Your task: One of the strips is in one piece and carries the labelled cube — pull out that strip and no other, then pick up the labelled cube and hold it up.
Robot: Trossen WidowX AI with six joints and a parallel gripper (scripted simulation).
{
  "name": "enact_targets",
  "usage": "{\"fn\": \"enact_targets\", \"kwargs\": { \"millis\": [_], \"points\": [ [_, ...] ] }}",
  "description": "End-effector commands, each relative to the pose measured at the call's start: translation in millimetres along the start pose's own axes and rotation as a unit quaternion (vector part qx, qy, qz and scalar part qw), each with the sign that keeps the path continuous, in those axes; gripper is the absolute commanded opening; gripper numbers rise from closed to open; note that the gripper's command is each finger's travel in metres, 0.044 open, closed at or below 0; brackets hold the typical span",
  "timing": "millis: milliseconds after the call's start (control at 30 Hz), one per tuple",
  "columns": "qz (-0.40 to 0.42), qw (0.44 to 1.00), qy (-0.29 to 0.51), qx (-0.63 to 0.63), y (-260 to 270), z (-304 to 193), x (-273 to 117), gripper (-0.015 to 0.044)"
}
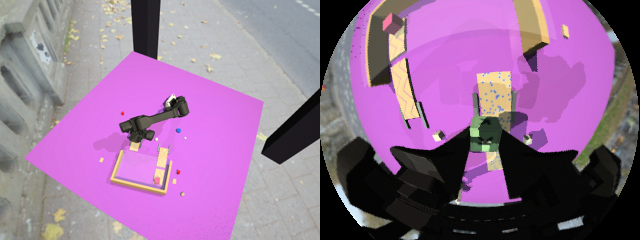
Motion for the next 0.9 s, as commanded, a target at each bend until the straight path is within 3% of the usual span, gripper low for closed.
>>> {"fn": "enact_targets", "kwargs": {
  "millis": [0, 867],
  "points": [
    [-0.003, 1.0, 0.001, -0.002, 4, -10, -3, 0.0],
    [-0.002, 1.0, 0.003, 0.0, 43, -76, -4, 0.0]
  ]
}}
Point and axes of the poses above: the point midway between the two fingers, 35 mm back from their tips, its own x axis out along the fingers, its own y axis across the jaws, z = x × y, the point moved 1 cm from there along -x, back along the fingers, and after that the axes turned 13 degrees about -x, right-handed, at the moved point
